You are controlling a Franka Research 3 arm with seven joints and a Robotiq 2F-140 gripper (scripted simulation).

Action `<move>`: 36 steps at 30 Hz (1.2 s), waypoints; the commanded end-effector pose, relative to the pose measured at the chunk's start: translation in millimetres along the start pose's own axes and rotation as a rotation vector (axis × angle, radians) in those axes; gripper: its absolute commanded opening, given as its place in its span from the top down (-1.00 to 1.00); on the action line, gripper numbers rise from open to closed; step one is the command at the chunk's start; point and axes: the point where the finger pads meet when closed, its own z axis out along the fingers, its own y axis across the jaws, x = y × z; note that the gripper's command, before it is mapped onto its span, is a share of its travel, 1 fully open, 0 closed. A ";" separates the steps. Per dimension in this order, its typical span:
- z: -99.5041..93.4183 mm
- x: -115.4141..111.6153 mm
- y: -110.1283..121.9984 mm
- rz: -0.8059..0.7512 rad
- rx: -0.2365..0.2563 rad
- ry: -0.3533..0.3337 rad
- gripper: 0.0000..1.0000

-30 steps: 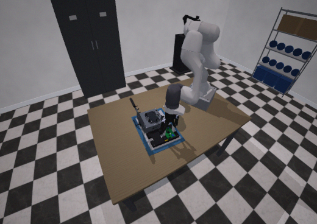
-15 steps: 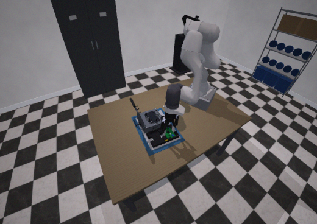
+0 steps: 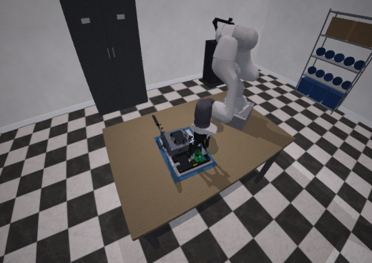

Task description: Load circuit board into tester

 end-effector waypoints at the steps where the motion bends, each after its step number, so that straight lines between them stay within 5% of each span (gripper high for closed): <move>1: -0.4 0.6 0.7 -0.005 -0.002 0.001 0.09; 36: -21.9 0.6 0.7 -0.005 -0.002 0.001 0.09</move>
